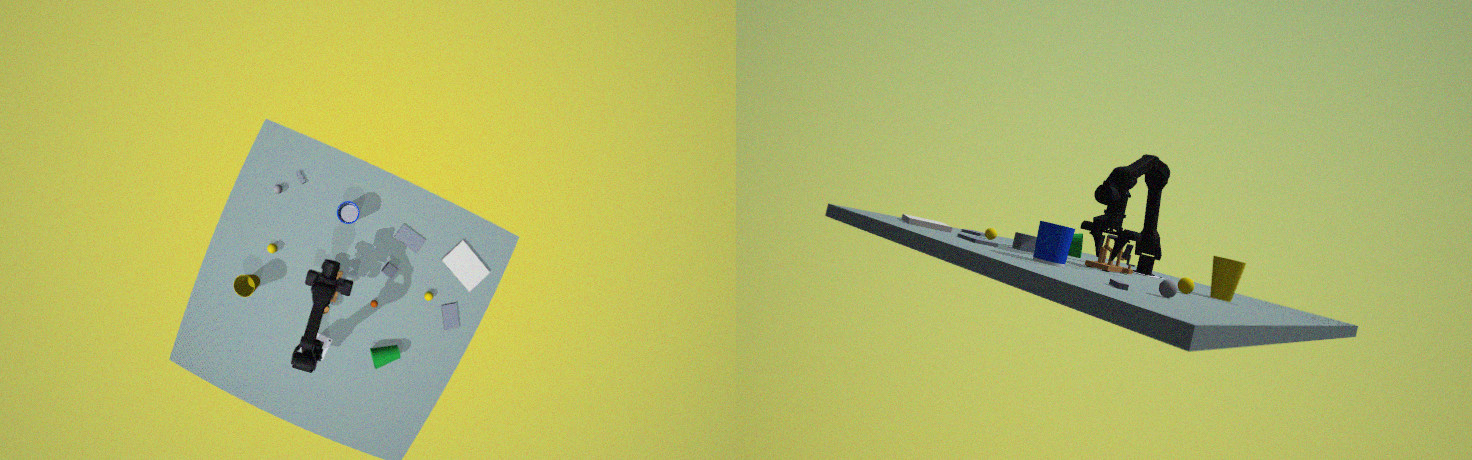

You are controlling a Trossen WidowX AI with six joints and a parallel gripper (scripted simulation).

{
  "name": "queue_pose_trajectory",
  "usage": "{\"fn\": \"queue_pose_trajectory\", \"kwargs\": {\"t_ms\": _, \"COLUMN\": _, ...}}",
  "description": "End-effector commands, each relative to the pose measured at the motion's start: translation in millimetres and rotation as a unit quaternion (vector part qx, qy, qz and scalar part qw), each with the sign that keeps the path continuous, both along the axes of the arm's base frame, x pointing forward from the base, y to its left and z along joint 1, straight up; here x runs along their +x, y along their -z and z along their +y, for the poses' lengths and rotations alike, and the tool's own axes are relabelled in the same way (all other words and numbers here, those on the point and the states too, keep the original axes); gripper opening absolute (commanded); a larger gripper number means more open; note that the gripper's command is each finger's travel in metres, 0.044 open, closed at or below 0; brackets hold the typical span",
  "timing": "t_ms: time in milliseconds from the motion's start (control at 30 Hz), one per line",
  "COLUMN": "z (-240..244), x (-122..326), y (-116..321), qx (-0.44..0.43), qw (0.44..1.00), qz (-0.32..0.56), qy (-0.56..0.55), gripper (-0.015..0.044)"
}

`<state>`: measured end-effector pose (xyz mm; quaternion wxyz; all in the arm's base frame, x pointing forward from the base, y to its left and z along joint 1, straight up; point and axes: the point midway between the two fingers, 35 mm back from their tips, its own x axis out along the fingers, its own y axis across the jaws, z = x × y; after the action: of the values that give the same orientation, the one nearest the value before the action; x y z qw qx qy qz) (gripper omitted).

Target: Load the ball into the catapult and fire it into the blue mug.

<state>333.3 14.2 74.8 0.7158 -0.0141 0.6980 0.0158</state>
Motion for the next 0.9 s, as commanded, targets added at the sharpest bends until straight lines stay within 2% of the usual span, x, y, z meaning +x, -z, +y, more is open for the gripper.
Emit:
{"fn": "queue_pose_trajectory", "kwargs": {"t_ms": 0, "z": 0, "x": 0, "y": -1, "qx": 0.0, "qw": 1.0, "qz": -0.001, "qy": 0.0, "gripper": 0.0236}}
{"fn": "queue_pose_trajectory", "kwargs": {"t_ms": 167, "z": 0, "x": 1, "y": -3, "qx": 0.0, "qw": 1.0, "qz": -0.001, "qy": 0.0, "gripper": 0.0368}}
{"fn": "queue_pose_trajectory", "kwargs": {"t_ms": 267, "z": 0, "x": 3, "y": -31, "qx": 0.0, "qw": 1.0, "qz": -0.001, "qy": 0.0, "gripper": 0.044}}
{"fn": "queue_pose_trajectory", "kwargs": {"t_ms": 467, "z": 0, "x": -2, "y": -98, "qx": 0.0, "qw": 1.0, "qz": 0.0, "qy": 0.0, "gripper": 0.044}}
{"fn": "queue_pose_trajectory", "kwargs": {"t_ms": 700, "z": 0, "x": 1, "y": -90, "qx": 0.0, "qw": 1.0, "qz": -0.001, "qy": 0.0, "gripper": 0.044}}
{"fn": "queue_pose_trajectory", "kwargs": {"t_ms": 867, "z": 0, "x": -2, "y": -134, "qx": 0.0, "qw": 1.0, "qz": -0.012, "qy": 0.0, "gripper": 0.044}}
